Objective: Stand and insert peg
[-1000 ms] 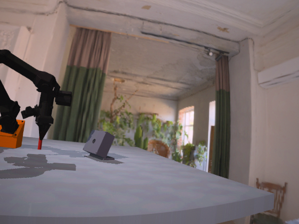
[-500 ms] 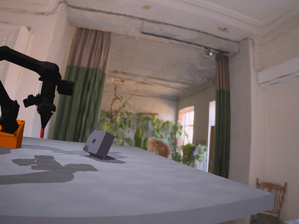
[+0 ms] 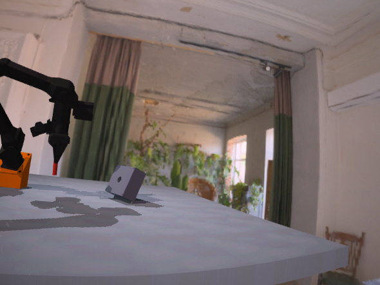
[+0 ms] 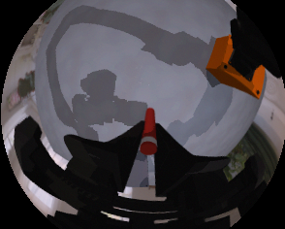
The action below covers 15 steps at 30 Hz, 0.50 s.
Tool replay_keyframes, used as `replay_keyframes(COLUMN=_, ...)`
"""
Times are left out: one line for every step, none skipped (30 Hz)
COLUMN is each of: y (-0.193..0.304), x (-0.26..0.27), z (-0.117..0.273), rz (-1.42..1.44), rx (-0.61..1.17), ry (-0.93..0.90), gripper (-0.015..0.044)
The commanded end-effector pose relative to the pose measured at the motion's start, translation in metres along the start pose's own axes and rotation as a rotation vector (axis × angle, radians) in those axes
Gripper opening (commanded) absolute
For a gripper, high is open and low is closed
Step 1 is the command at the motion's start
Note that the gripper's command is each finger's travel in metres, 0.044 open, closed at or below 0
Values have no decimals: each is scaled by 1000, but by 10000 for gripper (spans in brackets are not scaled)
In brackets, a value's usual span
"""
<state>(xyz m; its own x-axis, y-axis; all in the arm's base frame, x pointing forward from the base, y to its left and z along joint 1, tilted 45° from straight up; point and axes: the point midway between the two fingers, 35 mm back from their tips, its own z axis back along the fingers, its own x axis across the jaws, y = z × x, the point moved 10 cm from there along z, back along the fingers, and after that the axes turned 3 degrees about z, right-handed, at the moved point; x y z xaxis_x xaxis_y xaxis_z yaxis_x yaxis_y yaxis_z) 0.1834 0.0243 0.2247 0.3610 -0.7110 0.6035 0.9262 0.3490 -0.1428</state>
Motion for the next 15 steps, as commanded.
replay_keyframes(y=0, x=0, z=-3, rz=-19, rx=13, ry=35, gripper=0)
replay_keyframes(y=0, x=1, z=-4, rz=-24, rx=17, ry=43, gripper=0)
replay_keyframes(y=0, x=1, z=-5, rz=-29, rx=20, ry=51, gripper=0)
replay_keyframes(y=0, x=1, z=-5, rz=-34, rx=23, ry=58, gripper=0)
replay_keyframes(y=0, x=1, z=-6, rz=-40, rx=27, ry=66, gripper=0)
replay_keyframes(y=1, x=1, z=-7, rz=-45, rx=30, ry=73, gripper=0)
replay_keyframes(y=1, x=2, z=-8, rz=-50, rx=34, ry=81, gripper=0)
replay_keyframes(y=1, x=2, z=-8, rz=-55, rx=38, ry=88, gripper=0)
replay_keyframes(y=1, x=2, z=-9, rz=-60, rx=42, ry=96, gripper=0)
replay_keyframes(y=1, x=2, z=-10, rz=-65, rx=45, ry=103, gripper=0)
replay_keyframes(y=1, x=3, z=-10, rz=-70, rx=49, ry=110, gripper=0)
replay_keyframes(y=1, x=3, z=-11, rz=-76, rx=53, ry=117, gripper=0)
replay_keyframes(y=1, x=3, z=-12, rz=-81, rx=58, ry=124, gripper=0)
replay_keyframes(y=2, x=3, z=-12, rz=-86, rx=62, ry=132, gripper=0)
replay_keyframes(y=2, x=4, z=-13, rz=-91, rx=66, ry=139, gripper=0)
